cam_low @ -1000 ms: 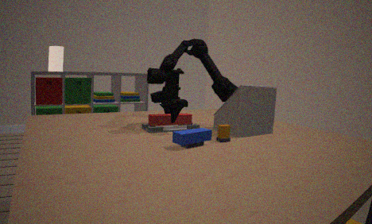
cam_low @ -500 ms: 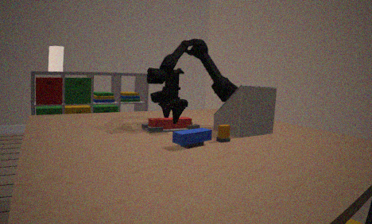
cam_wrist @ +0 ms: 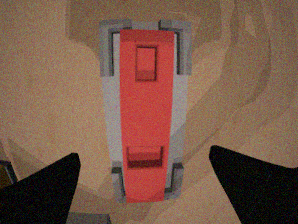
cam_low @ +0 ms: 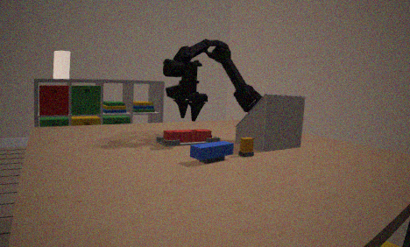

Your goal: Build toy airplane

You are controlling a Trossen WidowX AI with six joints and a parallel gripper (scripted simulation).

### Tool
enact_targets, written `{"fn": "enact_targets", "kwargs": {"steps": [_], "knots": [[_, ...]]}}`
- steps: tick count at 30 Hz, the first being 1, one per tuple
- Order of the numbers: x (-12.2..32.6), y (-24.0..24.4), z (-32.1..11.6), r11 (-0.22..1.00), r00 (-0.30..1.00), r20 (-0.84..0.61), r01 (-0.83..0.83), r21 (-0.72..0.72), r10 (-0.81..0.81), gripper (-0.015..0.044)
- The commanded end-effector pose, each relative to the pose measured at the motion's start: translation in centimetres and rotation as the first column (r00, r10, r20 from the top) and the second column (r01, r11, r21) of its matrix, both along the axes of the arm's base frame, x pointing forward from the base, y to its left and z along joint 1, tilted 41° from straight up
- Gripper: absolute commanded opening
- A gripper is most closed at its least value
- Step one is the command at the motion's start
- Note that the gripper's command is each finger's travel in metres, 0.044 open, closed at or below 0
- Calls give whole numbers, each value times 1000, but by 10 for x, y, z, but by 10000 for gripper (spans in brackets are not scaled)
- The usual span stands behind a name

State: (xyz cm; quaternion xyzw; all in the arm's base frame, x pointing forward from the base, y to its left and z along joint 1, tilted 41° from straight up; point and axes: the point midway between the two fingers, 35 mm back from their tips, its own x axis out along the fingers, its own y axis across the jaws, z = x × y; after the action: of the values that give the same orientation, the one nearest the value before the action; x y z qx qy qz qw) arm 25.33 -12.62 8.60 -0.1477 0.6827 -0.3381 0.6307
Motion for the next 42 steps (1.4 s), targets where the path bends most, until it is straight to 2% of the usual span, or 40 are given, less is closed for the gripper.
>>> {"fn": "enact_targets", "kwargs": {"steps": [1, 9, 14, 24, 35, 42], "knots": [[3, 29, 39, 1000, 1000, 13, 4, -2, -4, 440], [7, 31, 37, 1000, 1000, 6, -5, 0, 5, 440], [8, 28, 33, 986, 979, -120, -159, 42, 163, 440], [15, 35, 27, 985, 978, -120, -164, 46, 168, 440], [87, 136, -64, 982, 976, -115, -178, 65, 184, 440], [104, 198, -133, 986, 980, -109, -160, 54, 165, 440]]}}
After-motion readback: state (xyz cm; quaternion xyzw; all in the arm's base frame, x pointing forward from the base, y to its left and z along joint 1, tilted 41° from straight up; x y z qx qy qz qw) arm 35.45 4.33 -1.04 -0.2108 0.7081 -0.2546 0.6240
